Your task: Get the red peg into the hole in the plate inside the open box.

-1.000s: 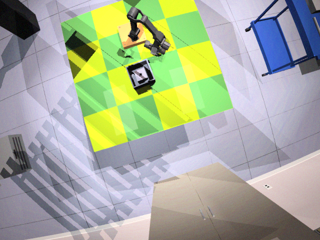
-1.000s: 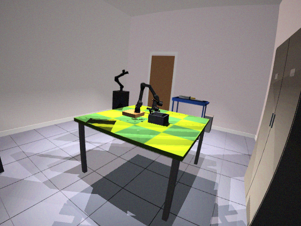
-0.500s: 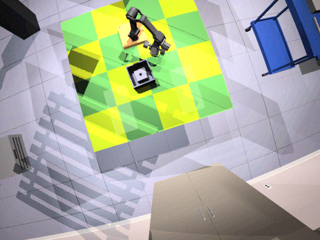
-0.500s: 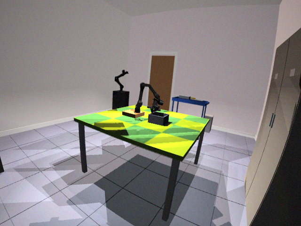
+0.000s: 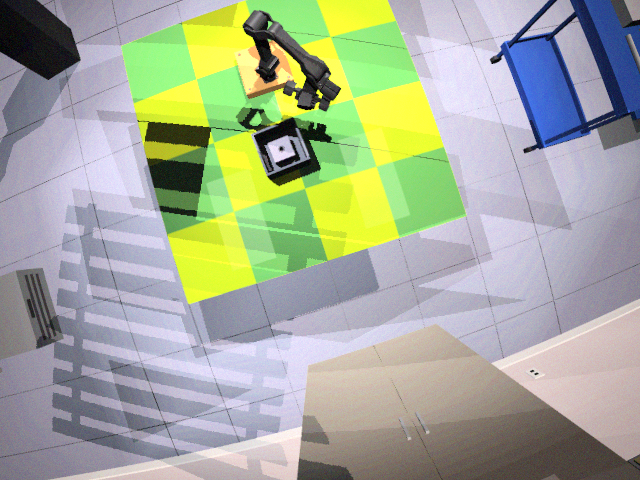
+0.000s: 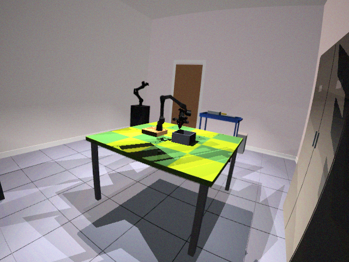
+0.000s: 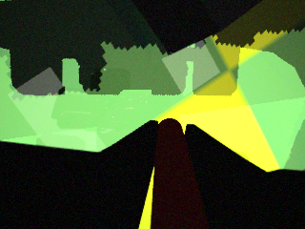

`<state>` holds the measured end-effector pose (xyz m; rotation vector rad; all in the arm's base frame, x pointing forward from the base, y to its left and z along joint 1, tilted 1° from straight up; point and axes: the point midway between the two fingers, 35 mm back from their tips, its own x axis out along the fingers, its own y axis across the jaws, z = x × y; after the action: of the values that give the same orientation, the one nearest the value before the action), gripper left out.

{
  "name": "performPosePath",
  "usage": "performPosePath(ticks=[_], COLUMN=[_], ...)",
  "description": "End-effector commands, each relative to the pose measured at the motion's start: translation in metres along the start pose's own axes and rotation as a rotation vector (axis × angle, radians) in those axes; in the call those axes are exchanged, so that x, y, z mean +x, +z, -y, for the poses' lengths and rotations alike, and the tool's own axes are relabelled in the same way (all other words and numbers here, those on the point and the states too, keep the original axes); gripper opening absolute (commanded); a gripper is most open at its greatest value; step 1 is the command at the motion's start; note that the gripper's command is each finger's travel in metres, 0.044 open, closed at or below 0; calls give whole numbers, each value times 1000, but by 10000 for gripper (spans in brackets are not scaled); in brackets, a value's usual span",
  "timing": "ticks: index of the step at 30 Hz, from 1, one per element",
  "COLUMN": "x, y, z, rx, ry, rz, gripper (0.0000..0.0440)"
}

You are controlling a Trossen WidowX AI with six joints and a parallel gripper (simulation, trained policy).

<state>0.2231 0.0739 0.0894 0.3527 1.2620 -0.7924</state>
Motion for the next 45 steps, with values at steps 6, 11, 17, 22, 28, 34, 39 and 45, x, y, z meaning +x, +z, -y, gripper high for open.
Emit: performPosePath(ticks=[6,11,17,22,28,34,39,45], x=[-18,-18,-11,0,17,36,51,70], y=[45,69,97,120,144,163,173,178], z=[9,13,19,23,28,31,31,29], rx=[113,180,245,279,295,280,246,188], ry=[8,10,8,6,9,23,40,66], rz=[59,78,93,99,97,79,57,26], gripper=[0,0,0,0,0,0,0,0])
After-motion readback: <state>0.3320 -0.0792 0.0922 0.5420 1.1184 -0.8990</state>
